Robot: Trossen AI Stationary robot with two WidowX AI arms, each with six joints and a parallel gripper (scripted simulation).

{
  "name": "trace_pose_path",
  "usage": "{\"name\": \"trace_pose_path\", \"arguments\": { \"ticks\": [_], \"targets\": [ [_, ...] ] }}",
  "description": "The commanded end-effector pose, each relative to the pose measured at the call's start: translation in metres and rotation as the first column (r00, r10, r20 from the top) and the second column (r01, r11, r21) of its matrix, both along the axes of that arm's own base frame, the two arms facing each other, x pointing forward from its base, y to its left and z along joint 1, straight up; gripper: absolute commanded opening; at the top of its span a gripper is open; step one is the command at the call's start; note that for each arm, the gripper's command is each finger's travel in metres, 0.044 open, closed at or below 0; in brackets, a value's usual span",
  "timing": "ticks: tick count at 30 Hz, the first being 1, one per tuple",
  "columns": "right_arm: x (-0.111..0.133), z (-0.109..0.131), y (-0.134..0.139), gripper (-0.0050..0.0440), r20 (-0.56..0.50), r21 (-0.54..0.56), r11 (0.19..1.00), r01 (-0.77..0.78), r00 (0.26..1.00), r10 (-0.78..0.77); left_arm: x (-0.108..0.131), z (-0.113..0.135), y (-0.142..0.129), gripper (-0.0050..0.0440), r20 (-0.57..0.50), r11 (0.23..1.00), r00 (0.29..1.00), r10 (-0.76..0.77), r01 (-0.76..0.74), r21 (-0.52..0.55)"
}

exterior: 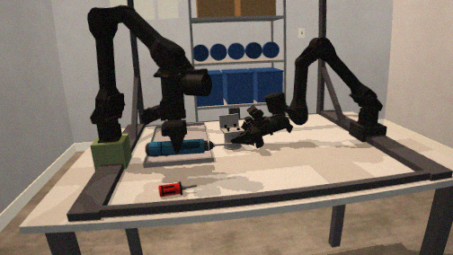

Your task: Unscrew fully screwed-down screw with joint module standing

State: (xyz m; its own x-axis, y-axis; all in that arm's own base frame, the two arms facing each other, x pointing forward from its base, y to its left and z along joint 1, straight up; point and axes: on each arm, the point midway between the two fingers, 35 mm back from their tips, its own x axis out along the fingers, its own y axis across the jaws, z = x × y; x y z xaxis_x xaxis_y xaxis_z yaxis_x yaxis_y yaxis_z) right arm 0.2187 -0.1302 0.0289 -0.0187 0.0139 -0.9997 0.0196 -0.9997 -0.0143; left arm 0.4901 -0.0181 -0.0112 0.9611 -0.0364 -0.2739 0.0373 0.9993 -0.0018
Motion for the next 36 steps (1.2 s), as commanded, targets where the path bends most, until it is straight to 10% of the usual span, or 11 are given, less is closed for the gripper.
{"name": "trace_pose_path", "arguments": {
  "ticks": [1, 11, 22, 36],
  "targets": [
    [0.018, 0.033, 0.011, 0.0163, 0.058, -0.034, 0.999, 0.005, 0.998, -0.003, 0.003, 0.010, 0.000, 0.0245, 0.023, 1.000, 1.000, 0.000, 0.000, 0.001],
    [0.034, 0.082, 0.067, 0.0163, 0.061, -0.025, 1.000, 0.003, 0.998, -0.002, 0.003, 0.010, 0.000, 0.0245, 0.023, 1.000, 1.000, 0.000, 0.000, 0.001],
    [0.036, 0.078, 0.074, 0.0163, 0.094, -0.034, 0.993, -0.114, 0.989, 0.117, 0.003, 0.010, 0.000, 0.0245, 0.023, 1.000, 1.000, 0.000, 0.000, 0.001],
    [0.064, 0.076, 0.088, 0.0163, 0.262, -0.290, 0.725, -0.625, 0.676, 0.688, 0.003, 0.010, 0.000, 0.0245, 0.023, 1.000, 1.000, 0.000, 0.000, 0.001]
  ]
}}
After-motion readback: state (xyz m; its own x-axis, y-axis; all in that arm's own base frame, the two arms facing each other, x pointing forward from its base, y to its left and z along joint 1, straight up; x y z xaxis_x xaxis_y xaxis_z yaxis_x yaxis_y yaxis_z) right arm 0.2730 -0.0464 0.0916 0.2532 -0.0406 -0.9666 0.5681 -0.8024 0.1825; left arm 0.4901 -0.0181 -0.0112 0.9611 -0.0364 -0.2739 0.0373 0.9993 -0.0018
